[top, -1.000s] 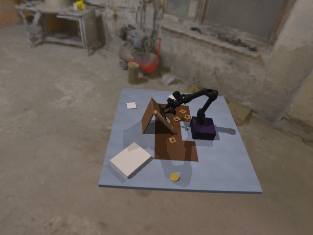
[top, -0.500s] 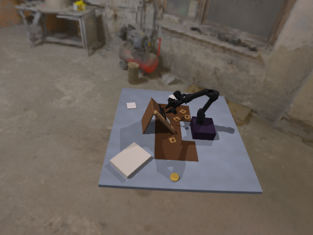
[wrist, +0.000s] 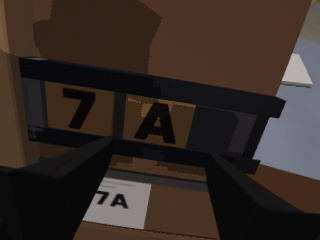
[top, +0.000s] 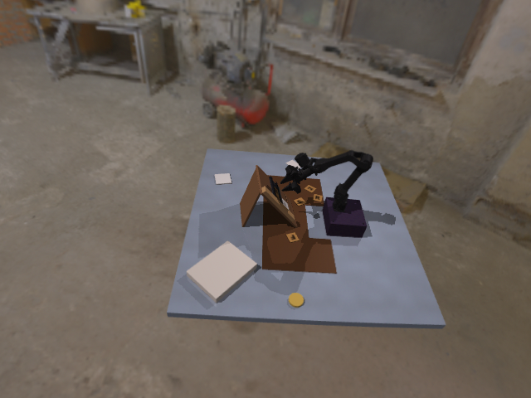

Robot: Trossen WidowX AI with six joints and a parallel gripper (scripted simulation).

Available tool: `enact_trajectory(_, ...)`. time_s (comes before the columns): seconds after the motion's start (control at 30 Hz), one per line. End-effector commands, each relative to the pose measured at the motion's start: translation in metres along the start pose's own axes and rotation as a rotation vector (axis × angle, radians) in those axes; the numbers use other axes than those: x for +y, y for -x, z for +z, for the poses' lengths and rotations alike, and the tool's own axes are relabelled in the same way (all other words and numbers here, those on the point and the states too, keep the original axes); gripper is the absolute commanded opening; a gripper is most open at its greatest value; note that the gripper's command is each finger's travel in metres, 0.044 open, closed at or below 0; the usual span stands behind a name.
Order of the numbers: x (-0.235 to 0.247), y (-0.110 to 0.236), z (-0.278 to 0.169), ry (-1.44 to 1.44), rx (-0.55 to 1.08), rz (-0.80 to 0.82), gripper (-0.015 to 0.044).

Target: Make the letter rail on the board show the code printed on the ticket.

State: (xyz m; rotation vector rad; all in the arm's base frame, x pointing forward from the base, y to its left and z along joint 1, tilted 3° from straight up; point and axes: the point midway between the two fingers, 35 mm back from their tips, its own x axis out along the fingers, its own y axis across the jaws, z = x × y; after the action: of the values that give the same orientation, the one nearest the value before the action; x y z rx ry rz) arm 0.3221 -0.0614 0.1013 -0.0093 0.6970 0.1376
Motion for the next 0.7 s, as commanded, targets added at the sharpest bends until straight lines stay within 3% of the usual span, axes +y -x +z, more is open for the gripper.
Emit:
enact_trajectory(0.0,0.0011,0.0026,0.0018,0.008,-0.006,0.003,0.0295)
enact_trajectory(0.67,0.0029,0.0067,0.0042,0.008,-0.006,0.003,0.0295)
